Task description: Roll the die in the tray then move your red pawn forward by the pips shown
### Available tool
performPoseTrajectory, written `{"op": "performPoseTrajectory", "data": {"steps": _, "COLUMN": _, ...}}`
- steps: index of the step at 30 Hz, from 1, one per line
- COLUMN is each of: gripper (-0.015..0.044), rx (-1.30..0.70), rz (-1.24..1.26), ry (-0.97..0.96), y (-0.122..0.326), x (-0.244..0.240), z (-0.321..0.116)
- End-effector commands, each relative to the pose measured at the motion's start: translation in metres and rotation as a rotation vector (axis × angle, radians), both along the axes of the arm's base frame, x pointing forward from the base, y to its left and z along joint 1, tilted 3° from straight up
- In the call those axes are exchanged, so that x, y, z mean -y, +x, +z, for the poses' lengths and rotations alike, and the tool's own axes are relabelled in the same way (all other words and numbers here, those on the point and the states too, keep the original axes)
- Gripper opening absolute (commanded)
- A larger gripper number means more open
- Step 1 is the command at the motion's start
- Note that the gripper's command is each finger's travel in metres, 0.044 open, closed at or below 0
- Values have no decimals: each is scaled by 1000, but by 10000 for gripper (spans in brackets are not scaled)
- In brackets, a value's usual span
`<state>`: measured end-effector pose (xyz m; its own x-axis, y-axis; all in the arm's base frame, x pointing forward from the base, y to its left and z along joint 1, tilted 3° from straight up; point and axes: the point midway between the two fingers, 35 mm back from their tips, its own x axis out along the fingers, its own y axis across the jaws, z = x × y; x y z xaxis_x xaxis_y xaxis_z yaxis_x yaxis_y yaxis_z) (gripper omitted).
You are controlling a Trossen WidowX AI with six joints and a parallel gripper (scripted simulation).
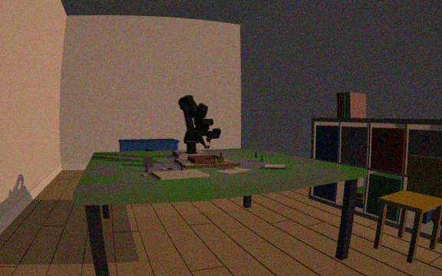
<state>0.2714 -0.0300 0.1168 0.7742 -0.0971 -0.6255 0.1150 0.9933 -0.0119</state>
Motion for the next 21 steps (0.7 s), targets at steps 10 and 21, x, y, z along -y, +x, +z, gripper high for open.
{"op": "performPoseTrajectory", "data": {"steps": 10, "gripper": 0, "rx": 32, "rz": -1, "ry": -10, "y": -33, "x": -5, "z": 27}}
{"op": "performPoseTrajectory", "data": {"steps": 21, "gripper": 0, "rx": 30, "rz": 5, "ry": -10, "y": -33, "x": -5, "z": 25}}
